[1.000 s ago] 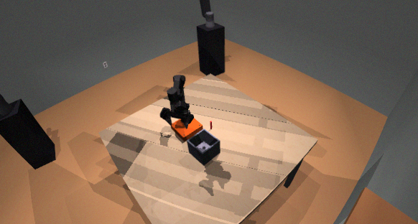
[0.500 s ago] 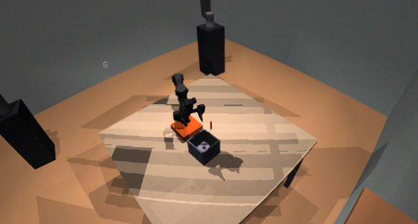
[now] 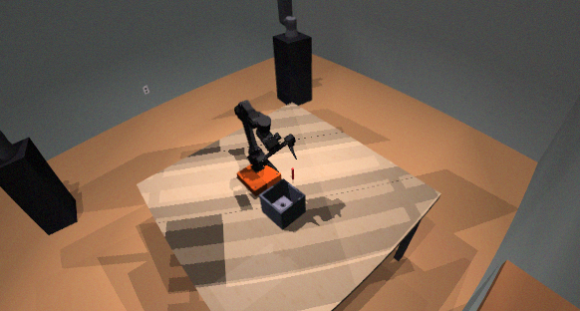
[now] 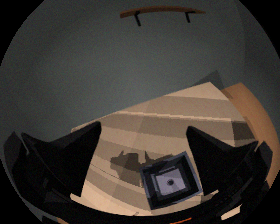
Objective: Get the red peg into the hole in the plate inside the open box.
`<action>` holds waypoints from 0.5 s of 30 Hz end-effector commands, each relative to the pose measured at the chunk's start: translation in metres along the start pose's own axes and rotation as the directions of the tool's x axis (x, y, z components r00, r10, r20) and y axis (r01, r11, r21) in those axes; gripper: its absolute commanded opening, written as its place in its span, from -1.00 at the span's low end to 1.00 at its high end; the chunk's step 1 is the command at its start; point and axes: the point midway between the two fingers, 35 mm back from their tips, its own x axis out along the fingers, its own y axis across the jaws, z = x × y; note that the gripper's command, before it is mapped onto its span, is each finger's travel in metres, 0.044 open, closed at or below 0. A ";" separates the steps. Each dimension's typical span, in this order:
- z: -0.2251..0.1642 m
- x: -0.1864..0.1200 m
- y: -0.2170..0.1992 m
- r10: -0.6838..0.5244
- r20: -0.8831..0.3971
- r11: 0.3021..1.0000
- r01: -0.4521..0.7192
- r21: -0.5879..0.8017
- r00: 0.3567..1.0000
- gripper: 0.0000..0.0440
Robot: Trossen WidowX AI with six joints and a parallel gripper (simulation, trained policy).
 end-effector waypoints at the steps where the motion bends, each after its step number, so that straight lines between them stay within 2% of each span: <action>1: -0.016 -0.002 0.010 0.023 -0.057 0.998 -0.019 0.068 0.998 1.00; 8: -0.058 -0.008 0.032 0.076 -0.217 0.975 -0.028 0.219 0.973 0.99; 15: -0.103 -0.018 0.050 0.112 -0.382 0.939 0.027 0.342 0.917 0.98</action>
